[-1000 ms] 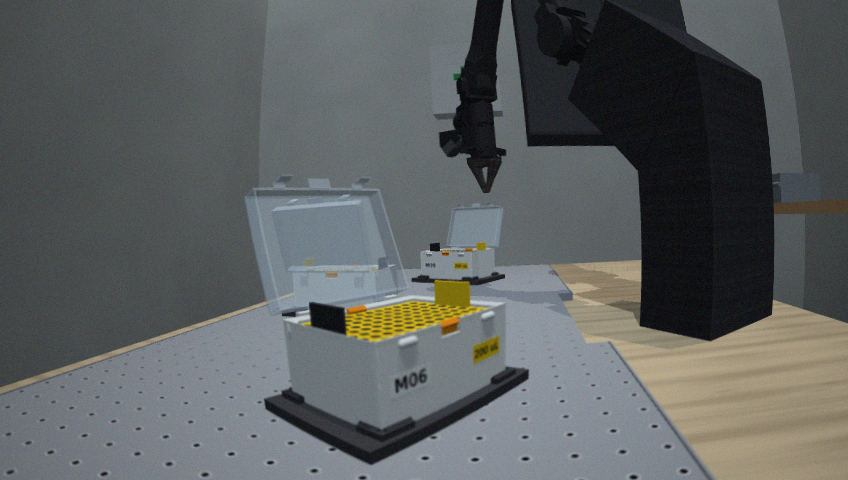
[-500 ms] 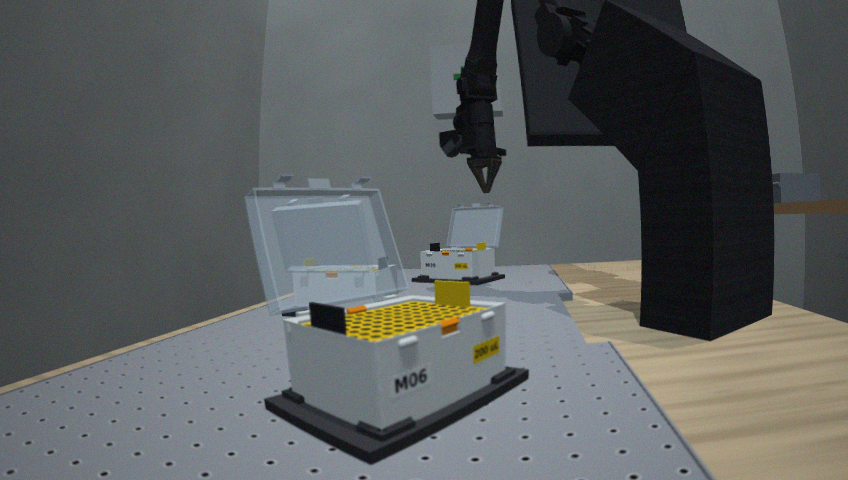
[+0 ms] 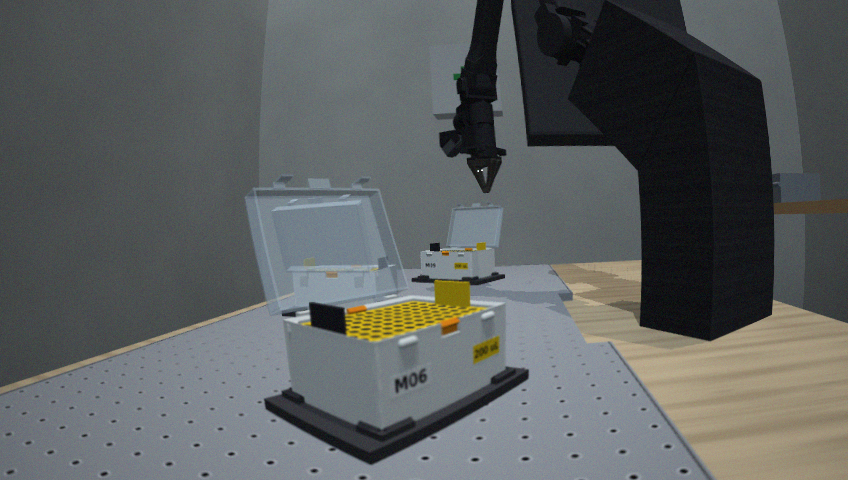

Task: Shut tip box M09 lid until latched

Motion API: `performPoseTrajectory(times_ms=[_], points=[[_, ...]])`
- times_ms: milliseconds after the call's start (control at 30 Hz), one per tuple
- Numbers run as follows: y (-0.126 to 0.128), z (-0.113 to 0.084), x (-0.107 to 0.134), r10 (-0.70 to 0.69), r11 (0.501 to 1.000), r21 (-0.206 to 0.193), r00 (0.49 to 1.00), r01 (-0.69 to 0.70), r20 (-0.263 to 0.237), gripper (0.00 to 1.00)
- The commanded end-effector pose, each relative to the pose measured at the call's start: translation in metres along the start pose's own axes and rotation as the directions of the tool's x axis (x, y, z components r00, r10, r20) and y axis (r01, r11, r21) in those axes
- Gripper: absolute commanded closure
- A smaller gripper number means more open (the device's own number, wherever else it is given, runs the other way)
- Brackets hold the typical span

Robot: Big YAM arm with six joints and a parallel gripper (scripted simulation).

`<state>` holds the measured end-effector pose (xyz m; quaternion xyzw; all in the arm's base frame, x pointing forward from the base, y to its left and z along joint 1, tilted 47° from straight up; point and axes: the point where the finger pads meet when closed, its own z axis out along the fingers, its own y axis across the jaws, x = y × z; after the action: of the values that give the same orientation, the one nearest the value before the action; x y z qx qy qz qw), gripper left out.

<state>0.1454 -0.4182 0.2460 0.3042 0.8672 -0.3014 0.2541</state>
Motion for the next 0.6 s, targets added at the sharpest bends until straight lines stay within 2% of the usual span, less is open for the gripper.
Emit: performPoseTrajectory(times_ms=[0, 467, 500, 567], points=[[-0.012, -0.011, -0.020, -0.013, 0.999, 0.032, 0.999, 0.012, 0.048, 1.00], [-0.012, -0.011, -0.020, -0.013, 0.999, 0.032, 0.999, 0.012, 0.048, 1.00], [-0.009, 0.001, -0.014, -0.012, 1.000, 0.017, 1.000, 0.011, 0.026, 1.00], [-0.007, 0.005, -0.013, -0.012, 1.000, 0.015, 1.000, 0.011, 0.023, 1.00]])
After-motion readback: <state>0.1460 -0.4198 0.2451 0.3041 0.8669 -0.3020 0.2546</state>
